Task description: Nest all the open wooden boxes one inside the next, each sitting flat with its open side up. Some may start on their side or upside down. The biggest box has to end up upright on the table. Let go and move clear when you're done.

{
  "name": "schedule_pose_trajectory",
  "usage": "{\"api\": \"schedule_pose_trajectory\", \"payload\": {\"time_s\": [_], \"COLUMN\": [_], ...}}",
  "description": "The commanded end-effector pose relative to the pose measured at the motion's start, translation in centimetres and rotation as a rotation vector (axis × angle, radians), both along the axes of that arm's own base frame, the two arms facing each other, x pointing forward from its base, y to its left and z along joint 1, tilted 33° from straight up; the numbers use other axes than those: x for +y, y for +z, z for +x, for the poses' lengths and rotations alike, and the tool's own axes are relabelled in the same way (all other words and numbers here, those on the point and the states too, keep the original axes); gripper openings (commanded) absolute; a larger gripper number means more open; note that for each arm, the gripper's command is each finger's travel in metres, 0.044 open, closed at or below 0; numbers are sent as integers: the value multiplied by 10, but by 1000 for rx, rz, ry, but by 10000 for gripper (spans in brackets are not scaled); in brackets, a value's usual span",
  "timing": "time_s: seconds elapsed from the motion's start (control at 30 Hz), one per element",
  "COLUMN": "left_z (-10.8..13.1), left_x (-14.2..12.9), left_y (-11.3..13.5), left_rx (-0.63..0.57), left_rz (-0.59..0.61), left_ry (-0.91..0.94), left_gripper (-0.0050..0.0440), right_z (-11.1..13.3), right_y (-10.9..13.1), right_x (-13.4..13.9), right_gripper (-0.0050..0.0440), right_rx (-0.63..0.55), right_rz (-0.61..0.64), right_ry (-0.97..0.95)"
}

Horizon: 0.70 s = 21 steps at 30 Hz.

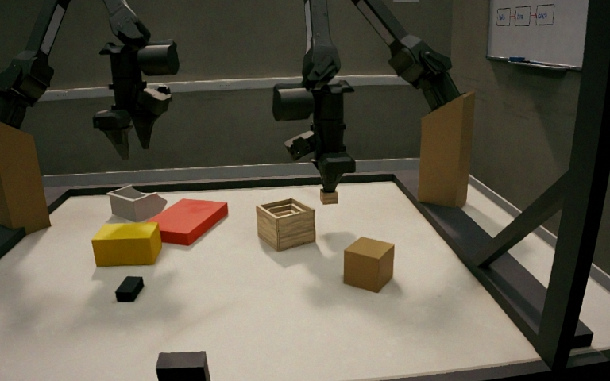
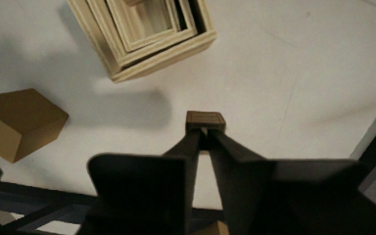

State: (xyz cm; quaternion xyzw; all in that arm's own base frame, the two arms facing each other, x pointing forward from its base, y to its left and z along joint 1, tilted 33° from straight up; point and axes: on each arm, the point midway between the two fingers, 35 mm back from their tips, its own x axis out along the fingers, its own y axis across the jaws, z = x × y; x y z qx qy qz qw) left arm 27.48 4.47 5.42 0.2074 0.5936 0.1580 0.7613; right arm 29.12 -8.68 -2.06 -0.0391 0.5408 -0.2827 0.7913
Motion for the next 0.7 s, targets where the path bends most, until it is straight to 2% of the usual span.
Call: {"api": "schedule_pose_trajectory", "payload": {"time_s": [0.0, 0.23, 0.67], "left_z": [2, 2, 2], "left_x": [0, 0, 0], "left_y": [5, 5, 5], "left_rx": [-20, -20, -20], "left_rz": [-5, -5, -5], "left_ry": [4, 4, 4], "left_gripper": [400, 400, 400], "right_z": [-3, 8, 49], "right_y": [13, 9, 35], "right_x": [6, 4, 20], "right_gripper": [99, 99, 99], "right_rx": [-13, -15, -13], "right_rz": [-2, 0, 0], "right_ry": [-2, 0, -1]}}
